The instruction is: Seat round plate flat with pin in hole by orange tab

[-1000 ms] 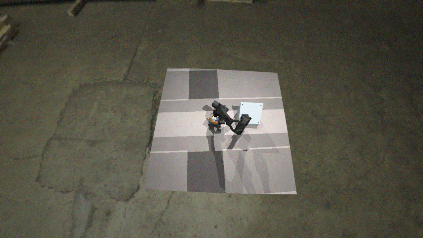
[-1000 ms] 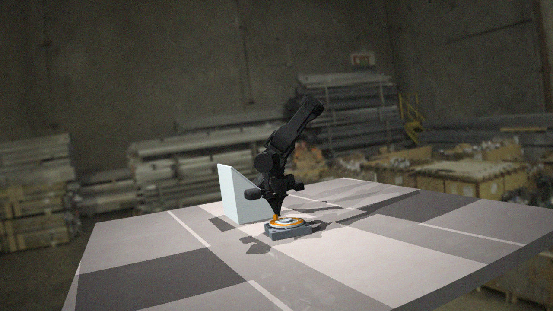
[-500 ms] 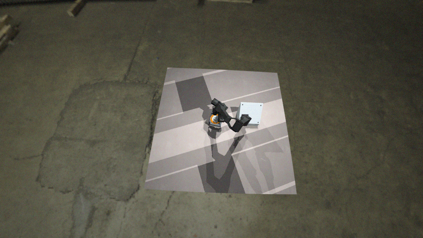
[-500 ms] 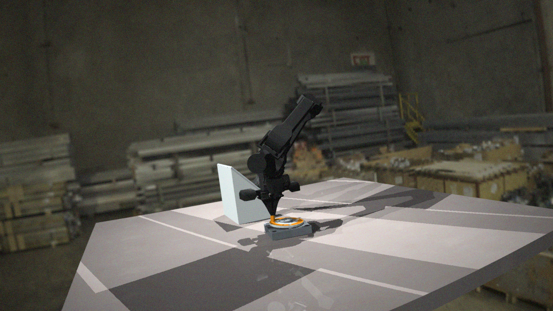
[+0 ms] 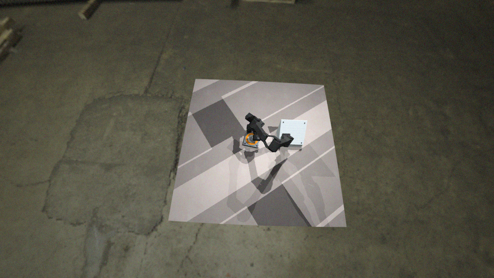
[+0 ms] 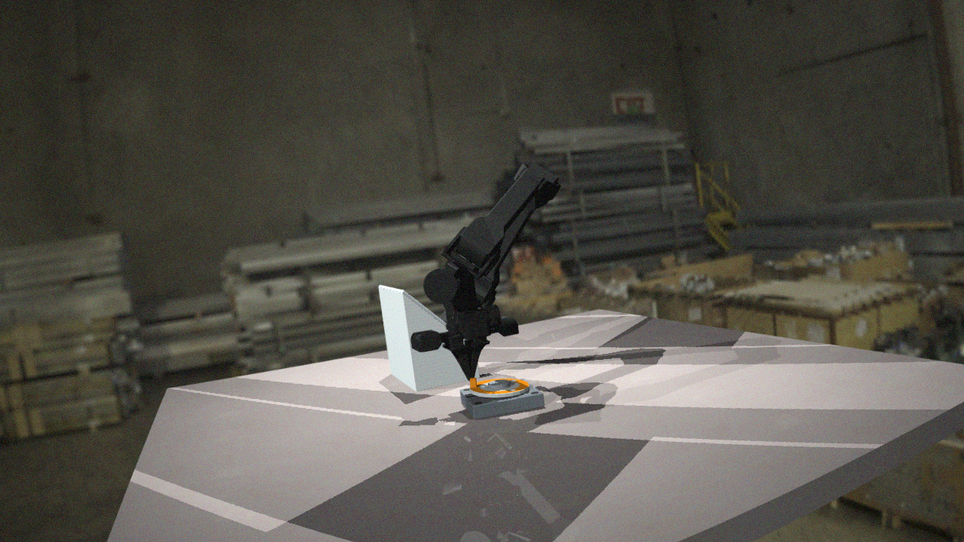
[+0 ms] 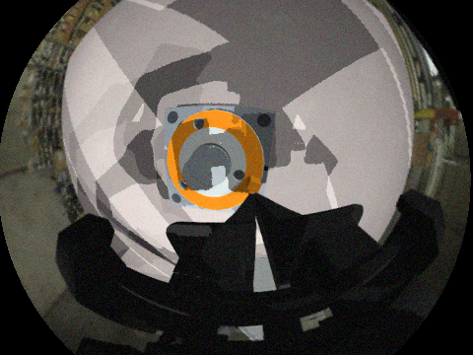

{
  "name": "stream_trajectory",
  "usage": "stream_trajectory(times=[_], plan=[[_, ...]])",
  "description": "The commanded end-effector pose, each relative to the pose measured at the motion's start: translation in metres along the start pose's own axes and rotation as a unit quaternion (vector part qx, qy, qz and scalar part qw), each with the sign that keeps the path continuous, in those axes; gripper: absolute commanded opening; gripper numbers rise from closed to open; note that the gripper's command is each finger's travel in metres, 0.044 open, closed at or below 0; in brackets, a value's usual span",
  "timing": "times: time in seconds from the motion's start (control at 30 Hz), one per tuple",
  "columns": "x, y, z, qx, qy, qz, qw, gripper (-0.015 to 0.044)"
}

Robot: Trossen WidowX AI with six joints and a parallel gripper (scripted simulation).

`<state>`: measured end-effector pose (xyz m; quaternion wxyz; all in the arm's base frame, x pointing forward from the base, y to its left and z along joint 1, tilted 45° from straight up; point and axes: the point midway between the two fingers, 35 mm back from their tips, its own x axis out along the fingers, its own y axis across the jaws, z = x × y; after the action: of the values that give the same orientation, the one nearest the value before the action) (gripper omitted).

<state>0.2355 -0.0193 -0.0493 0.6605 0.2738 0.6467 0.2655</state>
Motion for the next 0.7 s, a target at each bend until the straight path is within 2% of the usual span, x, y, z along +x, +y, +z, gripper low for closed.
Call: stream_trajectory(times=[0.0, 0.53, 0.67], plan=[[0.001, -0.003, 0.003, -0.001, 0.001, 0.0, 1.0, 0.0], [0.002, -0.008, 0.012, -0.002, 0.001, 0.0, 1.0, 0.0], [-0.011, -0.008, 0.012, -0.001, 0.001, -0.001, 1.0, 0.0]])
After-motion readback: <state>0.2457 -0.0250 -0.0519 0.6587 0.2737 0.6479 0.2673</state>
